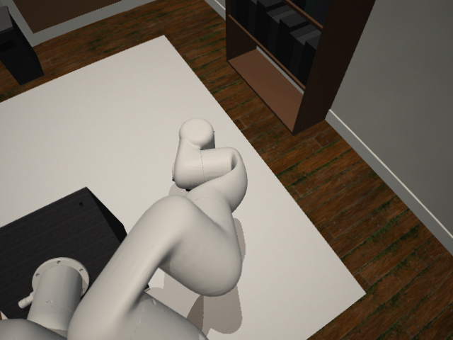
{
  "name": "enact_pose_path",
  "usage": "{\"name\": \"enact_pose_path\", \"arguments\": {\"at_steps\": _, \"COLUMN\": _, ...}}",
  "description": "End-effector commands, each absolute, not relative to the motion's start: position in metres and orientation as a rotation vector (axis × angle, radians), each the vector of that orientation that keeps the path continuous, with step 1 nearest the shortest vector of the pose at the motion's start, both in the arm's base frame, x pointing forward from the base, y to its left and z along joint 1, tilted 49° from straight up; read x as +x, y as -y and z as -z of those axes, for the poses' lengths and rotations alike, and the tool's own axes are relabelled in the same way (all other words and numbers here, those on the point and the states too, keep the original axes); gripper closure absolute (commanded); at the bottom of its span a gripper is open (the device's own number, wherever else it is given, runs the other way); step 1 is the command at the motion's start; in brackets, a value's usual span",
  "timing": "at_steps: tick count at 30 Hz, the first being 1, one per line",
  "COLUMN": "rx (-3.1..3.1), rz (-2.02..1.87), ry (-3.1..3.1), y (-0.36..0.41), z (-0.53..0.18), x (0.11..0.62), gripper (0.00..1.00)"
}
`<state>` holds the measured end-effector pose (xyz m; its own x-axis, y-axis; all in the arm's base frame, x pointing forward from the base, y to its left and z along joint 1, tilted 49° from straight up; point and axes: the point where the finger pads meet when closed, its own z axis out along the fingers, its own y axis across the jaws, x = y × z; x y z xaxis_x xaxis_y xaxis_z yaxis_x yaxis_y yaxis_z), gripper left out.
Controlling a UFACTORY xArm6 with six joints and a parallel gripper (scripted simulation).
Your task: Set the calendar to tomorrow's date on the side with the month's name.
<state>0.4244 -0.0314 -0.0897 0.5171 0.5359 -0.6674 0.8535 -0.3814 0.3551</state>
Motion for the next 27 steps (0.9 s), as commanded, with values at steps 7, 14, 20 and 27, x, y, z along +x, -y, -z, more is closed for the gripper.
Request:
{"name": "enact_pose_path", "arguments": {"at_steps": 7, "rx": 2.073, "rz": 0.589, "ry": -1.129, "y": 0.010, "z": 0.071, "x": 0.428, "gripper": 0.00}}
{"name": "enact_pose_path", "arguments": {"at_steps": 14, "rx": 2.073, "rz": 0.589, "ry": -1.129, "y": -0.011, "z": 0.053, "x": 0.429, "gripper": 0.00}}
{"name": "enact_pose_path", "arguments": {"at_steps": 20, "rx": 2.073, "rz": 0.589, "ry": -1.129, "y": -0.014, "z": 0.051, "x": 0.429, "gripper": 0.00}}
{"name": "enact_pose_path", "arguments": {"at_steps": 27, "rx": 2.073, "rz": 0.589, "ry": -1.129, "y": -0.014, "z": 0.051, "x": 0.429, "gripper": 0.00}}
